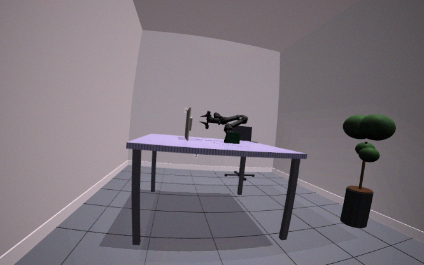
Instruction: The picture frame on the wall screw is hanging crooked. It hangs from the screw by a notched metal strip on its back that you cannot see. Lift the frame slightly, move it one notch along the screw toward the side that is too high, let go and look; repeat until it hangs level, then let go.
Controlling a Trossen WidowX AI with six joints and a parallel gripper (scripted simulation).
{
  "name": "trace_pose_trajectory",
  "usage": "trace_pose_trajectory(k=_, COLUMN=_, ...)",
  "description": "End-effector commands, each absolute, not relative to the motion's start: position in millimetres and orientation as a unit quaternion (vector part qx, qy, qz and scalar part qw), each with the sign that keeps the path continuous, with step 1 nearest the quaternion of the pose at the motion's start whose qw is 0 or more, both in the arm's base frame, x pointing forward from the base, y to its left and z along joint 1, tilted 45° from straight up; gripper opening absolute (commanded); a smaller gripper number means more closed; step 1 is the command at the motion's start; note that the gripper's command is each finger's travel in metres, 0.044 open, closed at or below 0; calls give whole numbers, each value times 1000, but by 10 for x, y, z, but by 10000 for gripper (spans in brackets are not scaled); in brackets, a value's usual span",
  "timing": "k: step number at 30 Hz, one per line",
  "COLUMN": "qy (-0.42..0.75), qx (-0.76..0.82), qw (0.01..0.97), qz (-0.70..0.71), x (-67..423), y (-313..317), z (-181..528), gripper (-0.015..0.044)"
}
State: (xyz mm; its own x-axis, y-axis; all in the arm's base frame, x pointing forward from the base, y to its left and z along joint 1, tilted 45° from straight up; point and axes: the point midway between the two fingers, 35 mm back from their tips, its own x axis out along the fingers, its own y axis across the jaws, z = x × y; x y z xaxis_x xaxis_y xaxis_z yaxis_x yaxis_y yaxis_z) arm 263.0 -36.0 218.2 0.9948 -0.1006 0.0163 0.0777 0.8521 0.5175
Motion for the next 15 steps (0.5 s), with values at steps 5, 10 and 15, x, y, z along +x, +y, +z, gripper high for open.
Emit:
trace_pose_trajectory(k=5, qy=-18, qx=240, qw=969, qz=-47, x=2608, y=-169, z=2265, gripper=260)
trace_pose_trajectory(k=10, qy=-13, qx=198, qw=979, qz=-48, x=2506, y=81, z=2378, gripper=260)
trace_pose_trajectory(k=15, qy=-11, qx=185, qw=981, qz=-48, x=2463, y=144, z=2410, gripper=260)
